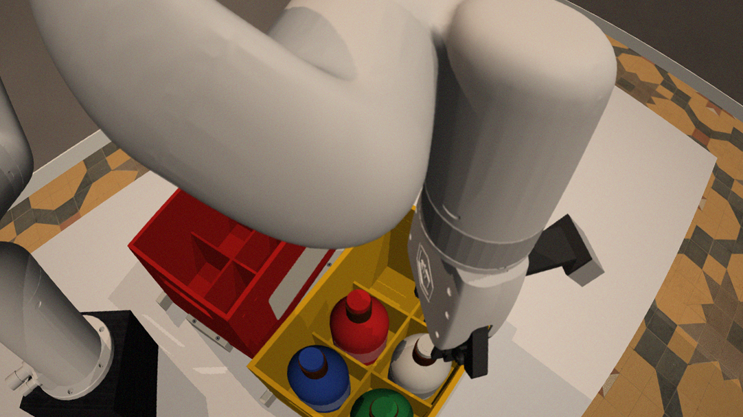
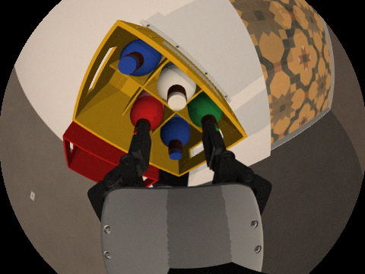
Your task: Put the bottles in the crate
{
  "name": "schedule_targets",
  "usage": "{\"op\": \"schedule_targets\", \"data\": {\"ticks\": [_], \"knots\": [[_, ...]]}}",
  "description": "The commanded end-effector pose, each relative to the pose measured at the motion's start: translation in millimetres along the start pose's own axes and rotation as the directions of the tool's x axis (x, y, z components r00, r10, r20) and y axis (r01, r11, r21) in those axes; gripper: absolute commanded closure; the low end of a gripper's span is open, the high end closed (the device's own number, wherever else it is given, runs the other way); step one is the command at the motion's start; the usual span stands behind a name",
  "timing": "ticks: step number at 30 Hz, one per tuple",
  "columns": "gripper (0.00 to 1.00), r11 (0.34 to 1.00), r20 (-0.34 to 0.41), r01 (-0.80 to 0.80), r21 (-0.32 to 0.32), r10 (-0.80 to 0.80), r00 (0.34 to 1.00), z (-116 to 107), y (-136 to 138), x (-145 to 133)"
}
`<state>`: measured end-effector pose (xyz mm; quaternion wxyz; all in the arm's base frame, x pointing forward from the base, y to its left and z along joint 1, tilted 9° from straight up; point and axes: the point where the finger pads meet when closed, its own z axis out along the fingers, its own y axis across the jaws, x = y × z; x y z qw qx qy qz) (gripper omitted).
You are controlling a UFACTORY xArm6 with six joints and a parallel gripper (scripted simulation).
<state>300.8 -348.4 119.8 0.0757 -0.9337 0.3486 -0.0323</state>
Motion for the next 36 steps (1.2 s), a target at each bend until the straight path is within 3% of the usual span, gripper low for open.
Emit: {"op": "schedule_targets", "data": {"ticks": [1,36], "knots": [[0.35,1.000,-0.003,0.000,-0.001,0.000,1.000,4,0,1],[0.35,1.000,-0.003,0.000,-0.001,0.000,1.000,45,0,1]]}}
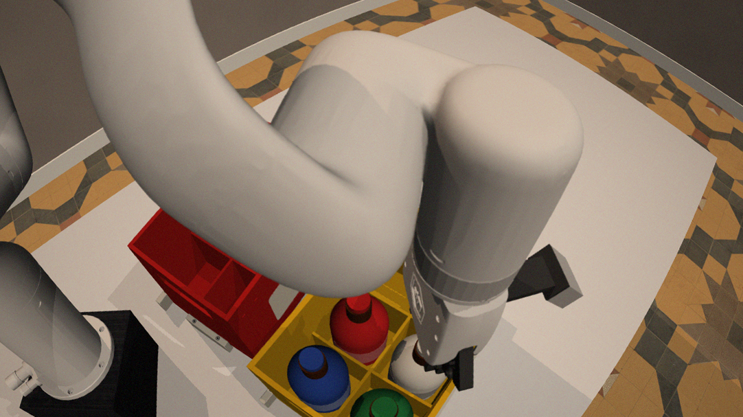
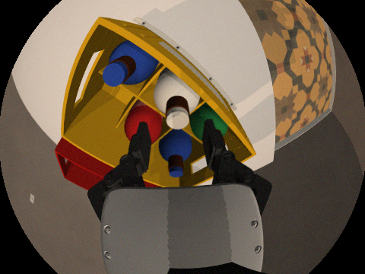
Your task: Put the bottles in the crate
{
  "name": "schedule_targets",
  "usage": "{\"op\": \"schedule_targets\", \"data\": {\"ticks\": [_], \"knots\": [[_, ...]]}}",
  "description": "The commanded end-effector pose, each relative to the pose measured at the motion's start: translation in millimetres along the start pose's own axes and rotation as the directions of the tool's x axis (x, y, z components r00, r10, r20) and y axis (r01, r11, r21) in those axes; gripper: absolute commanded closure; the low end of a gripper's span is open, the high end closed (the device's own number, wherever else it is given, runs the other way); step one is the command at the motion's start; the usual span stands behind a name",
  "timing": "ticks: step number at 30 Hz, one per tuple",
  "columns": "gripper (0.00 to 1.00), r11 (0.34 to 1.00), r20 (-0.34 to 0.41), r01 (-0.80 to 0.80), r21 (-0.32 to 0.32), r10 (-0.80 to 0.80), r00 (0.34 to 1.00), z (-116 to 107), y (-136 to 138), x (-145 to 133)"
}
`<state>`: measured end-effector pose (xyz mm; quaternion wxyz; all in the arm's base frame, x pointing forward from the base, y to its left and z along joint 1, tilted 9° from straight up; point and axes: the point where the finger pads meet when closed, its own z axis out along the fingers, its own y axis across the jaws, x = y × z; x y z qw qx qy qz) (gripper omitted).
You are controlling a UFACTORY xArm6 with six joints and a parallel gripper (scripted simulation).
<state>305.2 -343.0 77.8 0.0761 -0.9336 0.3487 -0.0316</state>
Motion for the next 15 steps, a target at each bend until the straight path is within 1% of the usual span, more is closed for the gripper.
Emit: {"op": "schedule_targets", "data": {"ticks": [1,15], "knots": [[0.35,1.000,-0.005,0.000,-0.001,0.000,1.000,4,0,2],[0.35,1.000,-0.004,0.000,-0.001,0.000,1.000,20,0,2]]}}
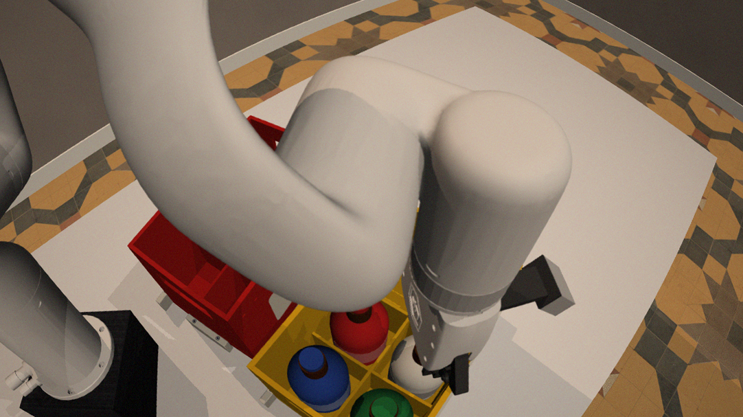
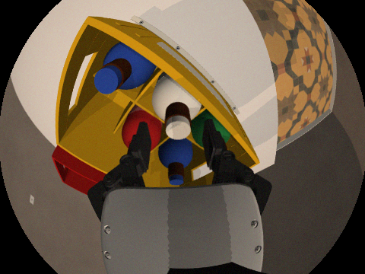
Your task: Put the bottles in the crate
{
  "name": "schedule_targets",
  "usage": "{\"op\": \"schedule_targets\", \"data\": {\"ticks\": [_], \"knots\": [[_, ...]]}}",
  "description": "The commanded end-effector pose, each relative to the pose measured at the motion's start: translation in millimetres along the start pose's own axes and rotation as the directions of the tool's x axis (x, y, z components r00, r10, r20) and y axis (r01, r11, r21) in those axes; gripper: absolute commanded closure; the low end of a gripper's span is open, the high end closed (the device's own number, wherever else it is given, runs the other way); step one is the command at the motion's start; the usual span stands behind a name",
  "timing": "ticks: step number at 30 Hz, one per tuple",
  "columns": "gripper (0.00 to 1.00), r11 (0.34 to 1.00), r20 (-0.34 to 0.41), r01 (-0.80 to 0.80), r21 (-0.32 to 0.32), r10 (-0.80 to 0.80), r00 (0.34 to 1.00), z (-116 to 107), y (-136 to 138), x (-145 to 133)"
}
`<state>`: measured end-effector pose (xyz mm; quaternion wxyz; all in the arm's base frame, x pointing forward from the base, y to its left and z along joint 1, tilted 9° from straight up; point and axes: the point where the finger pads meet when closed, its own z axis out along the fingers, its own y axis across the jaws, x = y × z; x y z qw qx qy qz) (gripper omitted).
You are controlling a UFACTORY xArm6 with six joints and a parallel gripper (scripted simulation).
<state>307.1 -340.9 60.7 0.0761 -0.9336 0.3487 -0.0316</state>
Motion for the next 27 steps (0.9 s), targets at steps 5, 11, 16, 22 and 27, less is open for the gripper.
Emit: {"op": "schedule_targets", "data": {"ticks": [5,11,16,22,27], "knots": [[0.35,1.000,-0.004,0.000,-0.001,0.000,1.000,9,0,2],[0.35,1.000,-0.004,0.000,-0.001,0.000,1.000,15,0,2],[0.35,1.000,-0.004,0.000,-0.001,0.000,1.000,21,0,2],[0.35,1.000,-0.004,0.000,-0.001,0.000,1.000,23,0,2],[0.35,1.000,-0.004,0.000,-0.001,0.000,1.000,23,0,2]]}}
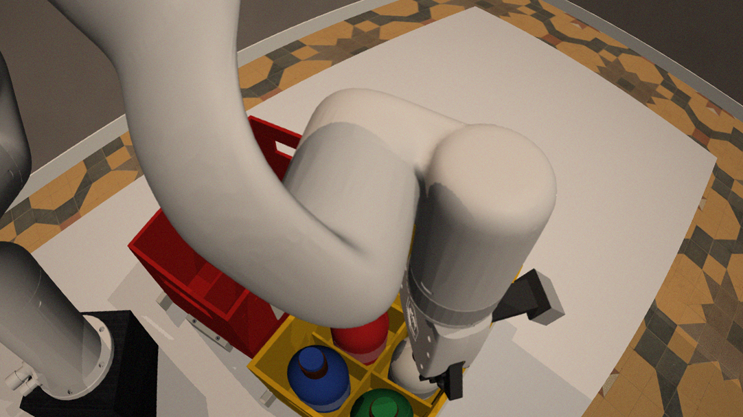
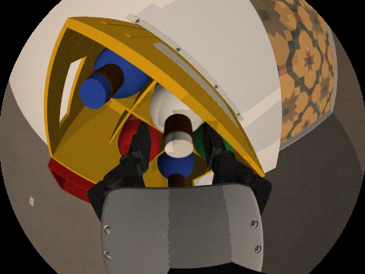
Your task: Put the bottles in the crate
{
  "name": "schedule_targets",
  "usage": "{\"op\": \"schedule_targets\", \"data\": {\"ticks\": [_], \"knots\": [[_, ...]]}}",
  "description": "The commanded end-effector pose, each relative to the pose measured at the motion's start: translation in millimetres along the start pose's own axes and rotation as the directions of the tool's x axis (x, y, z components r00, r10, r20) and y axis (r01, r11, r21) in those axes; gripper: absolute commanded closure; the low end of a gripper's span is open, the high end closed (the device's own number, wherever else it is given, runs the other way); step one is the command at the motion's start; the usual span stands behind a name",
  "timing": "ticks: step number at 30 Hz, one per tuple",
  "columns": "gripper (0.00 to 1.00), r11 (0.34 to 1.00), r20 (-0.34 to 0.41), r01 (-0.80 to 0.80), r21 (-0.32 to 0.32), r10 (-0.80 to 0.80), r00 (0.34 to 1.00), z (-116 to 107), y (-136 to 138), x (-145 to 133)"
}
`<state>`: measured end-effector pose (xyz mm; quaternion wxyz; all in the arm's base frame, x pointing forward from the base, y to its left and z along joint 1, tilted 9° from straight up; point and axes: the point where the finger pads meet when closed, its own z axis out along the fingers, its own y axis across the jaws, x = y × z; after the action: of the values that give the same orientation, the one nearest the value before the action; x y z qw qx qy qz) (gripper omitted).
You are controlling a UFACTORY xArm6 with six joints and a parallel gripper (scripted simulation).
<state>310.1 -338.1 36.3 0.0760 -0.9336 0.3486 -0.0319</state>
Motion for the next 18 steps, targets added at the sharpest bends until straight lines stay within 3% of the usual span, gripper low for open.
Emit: {"op": "schedule_targets", "data": {"ticks": [1,4,5,18], "knots": [[0.35,1.000,-0.004,0.000,-0.001,0.000,1.000,-1.3,0.2,1.4],[0.35,1.000,-0.004,0.000,-0.001,0.000,1.000,-1.3,0.2,1.4],[1.00,1.000,-0.004,0.000,-0.001,0.000,1.000,-4.7,0.2,1.4],[1.00,1.000,-0.004,0.000,-0.001,0.000,1.000,-4.7,0.2,1.4]]}}
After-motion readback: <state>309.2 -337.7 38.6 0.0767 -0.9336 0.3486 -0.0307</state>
